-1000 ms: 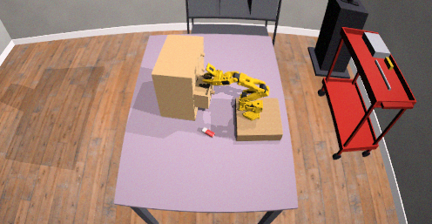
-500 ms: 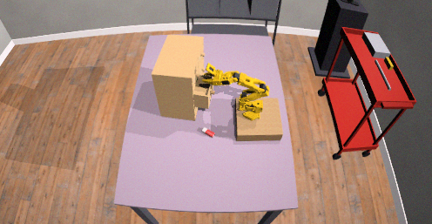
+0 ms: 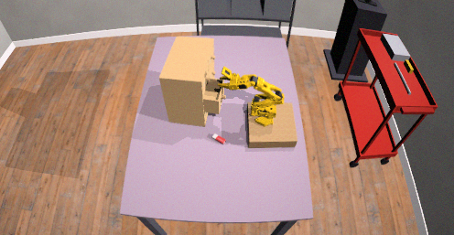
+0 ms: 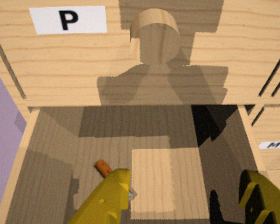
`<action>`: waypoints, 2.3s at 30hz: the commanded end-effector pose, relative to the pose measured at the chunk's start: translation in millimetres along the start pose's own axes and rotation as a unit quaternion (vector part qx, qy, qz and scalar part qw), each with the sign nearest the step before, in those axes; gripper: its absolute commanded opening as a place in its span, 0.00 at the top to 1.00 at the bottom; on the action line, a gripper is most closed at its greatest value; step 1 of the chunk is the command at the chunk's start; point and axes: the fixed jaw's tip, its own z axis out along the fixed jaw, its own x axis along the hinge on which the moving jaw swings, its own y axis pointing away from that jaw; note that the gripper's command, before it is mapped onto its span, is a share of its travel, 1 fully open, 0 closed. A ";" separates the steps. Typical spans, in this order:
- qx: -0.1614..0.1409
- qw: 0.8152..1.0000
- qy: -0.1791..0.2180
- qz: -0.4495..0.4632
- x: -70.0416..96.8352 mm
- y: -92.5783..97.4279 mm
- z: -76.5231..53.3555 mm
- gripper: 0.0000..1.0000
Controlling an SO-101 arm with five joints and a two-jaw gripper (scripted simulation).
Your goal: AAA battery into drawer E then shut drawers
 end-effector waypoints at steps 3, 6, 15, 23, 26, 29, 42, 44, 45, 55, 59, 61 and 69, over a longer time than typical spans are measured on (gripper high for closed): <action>0.000 1.000 -0.005 -0.001 -0.3 0.0 -13.3 0.77; 0.000 1.000 -0.005 -0.001 1.8 -0.1 -20.7 0.77; 0.001 1.000 -0.005 -0.002 7.3 -0.3 -35.0 0.77; -0.002 1.000 0.012 0.003 14.7 0.7 -41.9 0.77; -0.005 1.000 0.029 0.007 22.5 1.6 -48.9 0.78; -0.007 0.999 0.047 0.011 30.6 2.4 -56.0 0.78; -0.013 0.994 0.104 0.024 60.4 4.3 -80.2 0.78; -0.013 0.994 0.104 0.024 60.4 4.3 -80.2 0.78; -0.013 0.994 0.104 0.024 60.4 4.3 -80.2 0.78; -0.014 0.994 0.107 0.023 61.7 4.6 -76.1 0.79; -0.017 0.993 0.117 0.019 68.4 5.9 -59.7 0.79; -0.018 0.992 0.122 0.017 72.6 6.6 -51.8 0.79; -0.021 0.990 0.136 0.012 85.3 8.4 -32.9 0.79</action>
